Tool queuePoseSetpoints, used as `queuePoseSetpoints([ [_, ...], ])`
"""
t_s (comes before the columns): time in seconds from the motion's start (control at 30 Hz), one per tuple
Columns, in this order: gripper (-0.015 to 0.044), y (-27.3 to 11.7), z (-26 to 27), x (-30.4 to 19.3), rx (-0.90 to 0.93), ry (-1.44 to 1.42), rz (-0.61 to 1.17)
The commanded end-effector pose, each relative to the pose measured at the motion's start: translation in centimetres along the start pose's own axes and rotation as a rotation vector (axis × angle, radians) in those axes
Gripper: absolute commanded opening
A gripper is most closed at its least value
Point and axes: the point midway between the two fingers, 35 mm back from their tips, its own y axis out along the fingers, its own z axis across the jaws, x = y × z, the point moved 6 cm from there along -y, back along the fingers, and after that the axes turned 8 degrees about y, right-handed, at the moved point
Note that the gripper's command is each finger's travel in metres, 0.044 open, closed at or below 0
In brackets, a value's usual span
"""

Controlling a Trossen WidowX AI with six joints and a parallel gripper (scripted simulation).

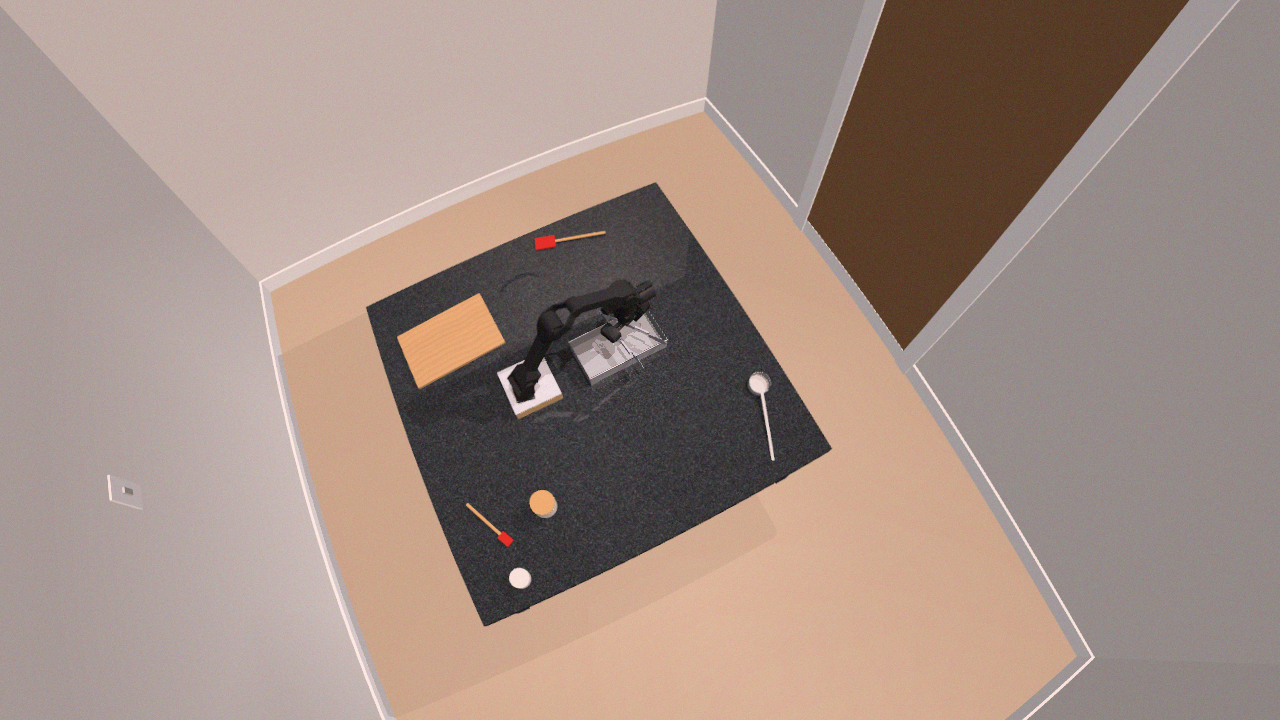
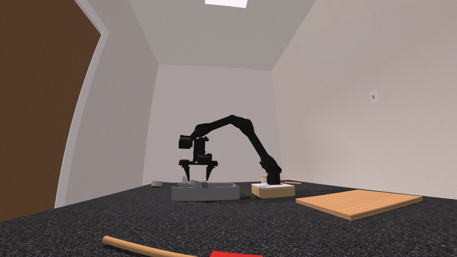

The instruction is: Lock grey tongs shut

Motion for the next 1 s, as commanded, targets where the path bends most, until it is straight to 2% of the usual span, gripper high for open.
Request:
queuePoseSetpoints([
  [0.0, 0.0440, 0.9, 0.2, 0.0, 0.011, -0.001, -0.004],
  [0.97, 0.0440, 5.3, 0.7, 0.0, 0.012, -0.001, -0.004],
])
